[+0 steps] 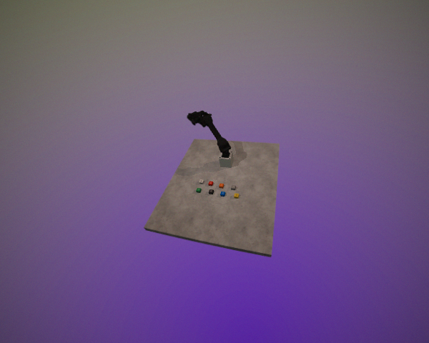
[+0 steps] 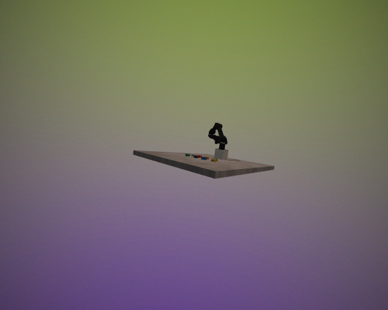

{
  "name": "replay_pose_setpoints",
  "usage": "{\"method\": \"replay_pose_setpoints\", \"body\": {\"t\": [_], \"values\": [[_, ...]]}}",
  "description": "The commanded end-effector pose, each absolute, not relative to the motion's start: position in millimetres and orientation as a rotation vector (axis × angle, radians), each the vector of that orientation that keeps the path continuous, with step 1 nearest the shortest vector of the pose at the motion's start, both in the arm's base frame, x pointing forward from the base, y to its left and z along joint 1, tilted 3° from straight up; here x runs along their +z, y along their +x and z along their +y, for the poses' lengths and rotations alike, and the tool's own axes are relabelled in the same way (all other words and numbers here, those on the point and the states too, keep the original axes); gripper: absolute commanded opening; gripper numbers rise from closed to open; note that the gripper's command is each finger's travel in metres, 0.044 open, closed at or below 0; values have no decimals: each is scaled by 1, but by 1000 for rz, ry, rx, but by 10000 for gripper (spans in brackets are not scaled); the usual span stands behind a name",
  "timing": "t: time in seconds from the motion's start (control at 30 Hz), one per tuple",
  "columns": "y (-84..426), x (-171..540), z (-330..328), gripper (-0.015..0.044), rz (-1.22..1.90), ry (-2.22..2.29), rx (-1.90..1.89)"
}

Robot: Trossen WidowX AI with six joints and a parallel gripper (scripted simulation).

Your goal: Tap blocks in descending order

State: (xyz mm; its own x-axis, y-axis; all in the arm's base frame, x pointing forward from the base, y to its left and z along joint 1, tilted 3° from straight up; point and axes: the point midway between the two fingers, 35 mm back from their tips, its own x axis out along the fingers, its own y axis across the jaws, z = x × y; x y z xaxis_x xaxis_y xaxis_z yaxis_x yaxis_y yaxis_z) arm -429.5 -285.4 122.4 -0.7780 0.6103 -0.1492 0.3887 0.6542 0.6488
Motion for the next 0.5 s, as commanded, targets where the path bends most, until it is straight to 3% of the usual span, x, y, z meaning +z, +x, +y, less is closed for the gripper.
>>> {"method": "replay_pose_setpoints", "body": {"t": [0.0, 0.47], "values": [[-427, 122, -288, 400, 2524, 778, 860], [-230, 100, -417, 400, 2565, 87, 231]]}}
